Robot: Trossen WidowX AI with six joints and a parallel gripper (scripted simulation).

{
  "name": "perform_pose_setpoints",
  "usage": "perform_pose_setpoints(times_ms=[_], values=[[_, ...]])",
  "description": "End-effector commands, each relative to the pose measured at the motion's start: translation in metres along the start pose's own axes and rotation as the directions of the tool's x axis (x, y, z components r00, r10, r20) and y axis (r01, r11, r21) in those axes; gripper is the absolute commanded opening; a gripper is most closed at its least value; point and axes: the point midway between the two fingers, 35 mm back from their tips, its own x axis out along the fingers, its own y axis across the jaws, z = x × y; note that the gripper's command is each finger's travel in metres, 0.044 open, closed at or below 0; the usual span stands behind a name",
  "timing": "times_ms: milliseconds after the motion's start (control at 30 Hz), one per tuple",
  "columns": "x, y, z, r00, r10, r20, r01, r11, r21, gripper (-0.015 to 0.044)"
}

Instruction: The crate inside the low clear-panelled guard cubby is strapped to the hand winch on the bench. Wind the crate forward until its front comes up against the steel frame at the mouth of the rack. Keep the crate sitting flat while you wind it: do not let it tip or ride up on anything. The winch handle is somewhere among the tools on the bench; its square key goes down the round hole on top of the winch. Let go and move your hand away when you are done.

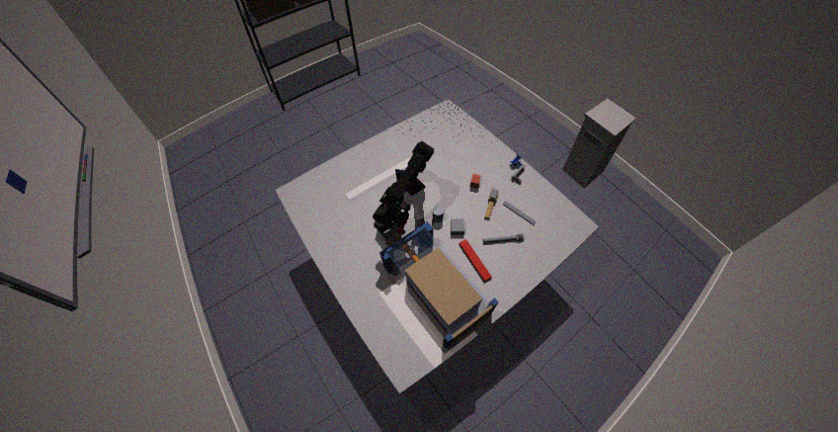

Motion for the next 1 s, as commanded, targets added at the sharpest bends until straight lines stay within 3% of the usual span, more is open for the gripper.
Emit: perform_pose_setpoints(times_ms=[0, 400, 967], values=[[0.001, -0.001, -0.001, 1.0, 0.001, -0.005, -0.001, 1.0, 0.023, 0.0], [0.003, -0.008, -0.001, 1.0, -0.007, -0.013, 0.009, 0.985, 0.173, 0.0], [0.013, -0.006, -0.001, 1.0, -0.002, -0.005, 0.003, 0.991, 0.136, 0.0]])
